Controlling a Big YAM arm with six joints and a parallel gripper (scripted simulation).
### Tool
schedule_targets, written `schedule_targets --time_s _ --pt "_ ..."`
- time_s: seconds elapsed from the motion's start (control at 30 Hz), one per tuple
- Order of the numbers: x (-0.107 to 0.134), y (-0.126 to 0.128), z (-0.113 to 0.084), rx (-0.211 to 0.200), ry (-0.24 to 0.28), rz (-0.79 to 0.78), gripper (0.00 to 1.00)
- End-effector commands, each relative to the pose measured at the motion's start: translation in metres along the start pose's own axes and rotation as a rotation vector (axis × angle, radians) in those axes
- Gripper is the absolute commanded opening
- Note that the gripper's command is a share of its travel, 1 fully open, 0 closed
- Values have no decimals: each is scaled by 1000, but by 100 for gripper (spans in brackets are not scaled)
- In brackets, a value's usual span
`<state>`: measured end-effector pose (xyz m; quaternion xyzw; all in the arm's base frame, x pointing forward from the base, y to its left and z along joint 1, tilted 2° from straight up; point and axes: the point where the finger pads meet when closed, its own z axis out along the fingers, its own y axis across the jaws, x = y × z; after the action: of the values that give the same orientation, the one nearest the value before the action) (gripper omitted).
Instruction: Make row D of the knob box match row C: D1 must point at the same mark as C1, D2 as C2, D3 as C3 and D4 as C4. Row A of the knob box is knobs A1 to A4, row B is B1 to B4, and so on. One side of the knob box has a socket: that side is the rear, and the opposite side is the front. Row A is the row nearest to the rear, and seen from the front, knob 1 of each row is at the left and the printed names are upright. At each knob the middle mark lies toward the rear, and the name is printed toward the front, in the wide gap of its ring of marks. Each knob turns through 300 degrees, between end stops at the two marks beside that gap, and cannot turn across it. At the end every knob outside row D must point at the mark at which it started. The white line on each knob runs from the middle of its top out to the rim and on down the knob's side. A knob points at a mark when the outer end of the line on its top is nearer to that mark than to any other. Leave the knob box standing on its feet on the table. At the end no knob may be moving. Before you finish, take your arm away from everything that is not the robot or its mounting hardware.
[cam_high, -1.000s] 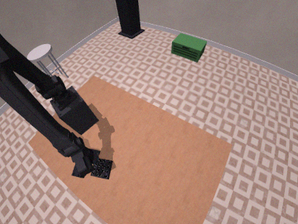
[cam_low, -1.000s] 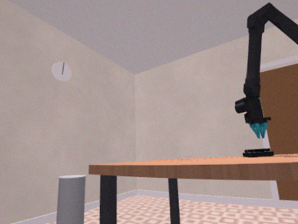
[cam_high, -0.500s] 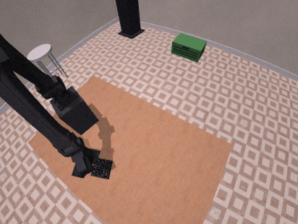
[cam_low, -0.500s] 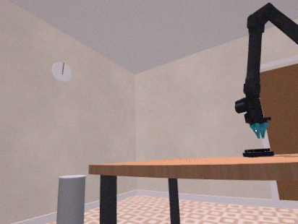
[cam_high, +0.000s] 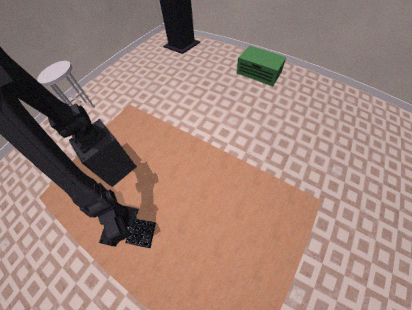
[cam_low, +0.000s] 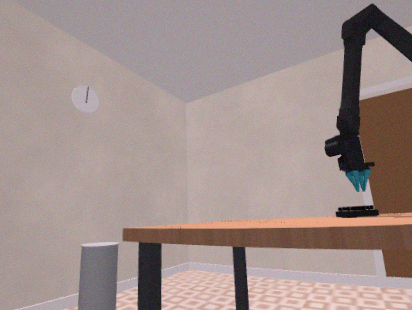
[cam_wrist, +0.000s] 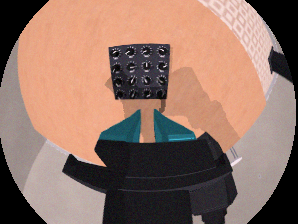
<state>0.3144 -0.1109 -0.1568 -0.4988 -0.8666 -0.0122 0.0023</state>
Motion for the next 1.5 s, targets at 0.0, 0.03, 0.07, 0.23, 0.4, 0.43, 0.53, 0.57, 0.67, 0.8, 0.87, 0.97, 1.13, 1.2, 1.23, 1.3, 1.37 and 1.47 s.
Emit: schedule_targets --time_s 0.0,0.03,0.07,0.23,0.4,0.43,0.53,0.57,0.67,0.8,0.87,0.97,1.13,1.2,1.23,1.3,1.37,1.47 --pt "-1 4 3 0 1 -16 18" --pt "-1 5 3 -2 -1 -17 18" --pt "-2 5 3 -4 -4 -17 18" --pt "-6 9 5 -13 -14 -18 18" --pt "-9 11 7 -16 -18 -18 18" --pt "-9 12 7 -17 -19 -18 18" --pt "-9 12 10 -17 -18 -18 18" --pt "-9 12 12 -16 -18 -18 18" --pt "-8 11 16 -14 -15 -18 18" --pt "-8 12 21 -16 -17 -18 18" --pt "-8 12 21 -16 -17 -18 18" --pt "-8 12 25 -15 -16 -18 18" --pt "-8 12 32 -15 -15 -17 18" --pt "-8 12 34 -14 -15 -16 18" --pt "-7 11 36 -13 -14 -16 18" --pt "-7 11 38 -13 -13 -16 18" --pt "-7 12 40 -14 -15 -16 18" --pt "-7 10 41 -12 -13 -15 18"
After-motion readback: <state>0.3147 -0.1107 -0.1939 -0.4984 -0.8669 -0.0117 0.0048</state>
